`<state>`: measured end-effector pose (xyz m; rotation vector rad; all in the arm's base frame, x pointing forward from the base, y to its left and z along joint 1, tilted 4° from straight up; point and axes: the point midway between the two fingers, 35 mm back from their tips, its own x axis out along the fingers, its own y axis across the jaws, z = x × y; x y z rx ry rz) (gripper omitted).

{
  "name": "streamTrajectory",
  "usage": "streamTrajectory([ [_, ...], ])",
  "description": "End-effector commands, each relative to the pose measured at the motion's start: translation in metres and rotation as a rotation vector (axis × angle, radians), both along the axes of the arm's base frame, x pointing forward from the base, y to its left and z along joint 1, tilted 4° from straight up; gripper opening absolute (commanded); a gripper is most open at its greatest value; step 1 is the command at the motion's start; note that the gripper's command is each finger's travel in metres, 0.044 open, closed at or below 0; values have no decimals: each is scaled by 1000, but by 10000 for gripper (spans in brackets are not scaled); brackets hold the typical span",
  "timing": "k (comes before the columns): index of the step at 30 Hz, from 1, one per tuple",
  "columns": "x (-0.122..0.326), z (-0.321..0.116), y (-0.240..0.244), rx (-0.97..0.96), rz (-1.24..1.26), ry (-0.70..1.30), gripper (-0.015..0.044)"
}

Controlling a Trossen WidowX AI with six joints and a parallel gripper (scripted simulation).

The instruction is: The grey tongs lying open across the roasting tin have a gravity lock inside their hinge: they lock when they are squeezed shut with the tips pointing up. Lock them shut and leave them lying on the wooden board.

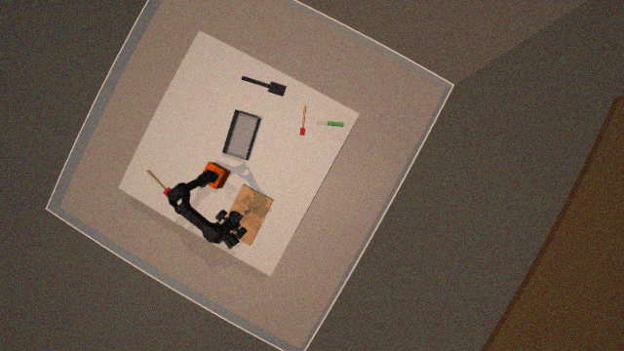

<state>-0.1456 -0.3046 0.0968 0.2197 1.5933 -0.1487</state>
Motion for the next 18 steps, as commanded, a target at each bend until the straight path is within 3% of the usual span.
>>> streamTrajectory([
  [1,5,-7,2,58,-4,75,-150],
  [18,22,-14,-2,189,17,660,-150],
])
